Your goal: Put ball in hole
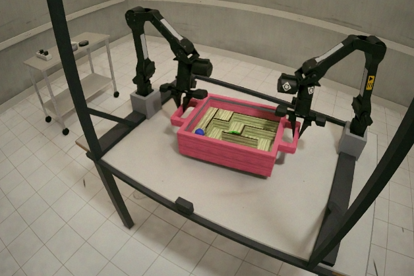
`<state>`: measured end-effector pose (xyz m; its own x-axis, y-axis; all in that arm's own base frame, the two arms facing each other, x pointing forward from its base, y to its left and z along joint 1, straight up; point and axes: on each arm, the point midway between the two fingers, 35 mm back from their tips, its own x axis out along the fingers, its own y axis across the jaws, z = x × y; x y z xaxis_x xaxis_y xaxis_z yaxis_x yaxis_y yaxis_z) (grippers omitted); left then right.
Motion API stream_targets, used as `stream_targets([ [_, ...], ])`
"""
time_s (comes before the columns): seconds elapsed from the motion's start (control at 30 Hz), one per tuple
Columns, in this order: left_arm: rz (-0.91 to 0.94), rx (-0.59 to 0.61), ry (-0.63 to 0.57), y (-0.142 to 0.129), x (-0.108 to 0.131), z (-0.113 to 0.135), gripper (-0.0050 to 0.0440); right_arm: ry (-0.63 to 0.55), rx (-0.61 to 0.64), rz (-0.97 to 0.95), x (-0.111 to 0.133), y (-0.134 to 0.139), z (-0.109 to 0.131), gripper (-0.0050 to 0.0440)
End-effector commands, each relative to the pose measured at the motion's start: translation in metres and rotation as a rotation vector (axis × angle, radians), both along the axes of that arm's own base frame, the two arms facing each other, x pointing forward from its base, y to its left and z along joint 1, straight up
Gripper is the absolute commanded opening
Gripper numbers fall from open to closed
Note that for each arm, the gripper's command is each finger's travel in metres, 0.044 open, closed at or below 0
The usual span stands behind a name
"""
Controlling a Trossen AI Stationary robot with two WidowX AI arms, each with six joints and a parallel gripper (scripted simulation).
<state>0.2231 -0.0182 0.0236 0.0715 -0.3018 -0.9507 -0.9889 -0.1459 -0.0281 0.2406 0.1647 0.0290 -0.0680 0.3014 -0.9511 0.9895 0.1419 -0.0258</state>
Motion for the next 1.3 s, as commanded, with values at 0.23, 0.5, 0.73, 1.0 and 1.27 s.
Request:
stream_targets([
  [0.23,-0.003,0.0,-0.064,-0.002,0.007,0.008,-0.005,-0.017,0.029,0.009,0.007,0.008,0.02,-0.005],
  [0.5,-0.011,-0.007,0.019,-0.002,0.012,0.023,-0.005,-0.073,0.027,0.005,-0.005,0.005,-0.002,-0.005],
  [0.73,-0.007,0.002,0.034,-0.003,0.01,0.027,-0.005,-0.103,0.025,0.007,-0.001,0.008,-0.001,-0.005],
  [1.0,-0.003,-0.004,-0.02,-0.003,0.003,0.01,-0.005,-0.037,0.027,0.007,0.006,0.007,0.01,-0.005],
  [1.27,-0.002,0.007,-0.063,-0.003,0.005,0.005,-0.005,-0.001,0.018,0.012,0.005,0.007,0.019,-0.005],
])
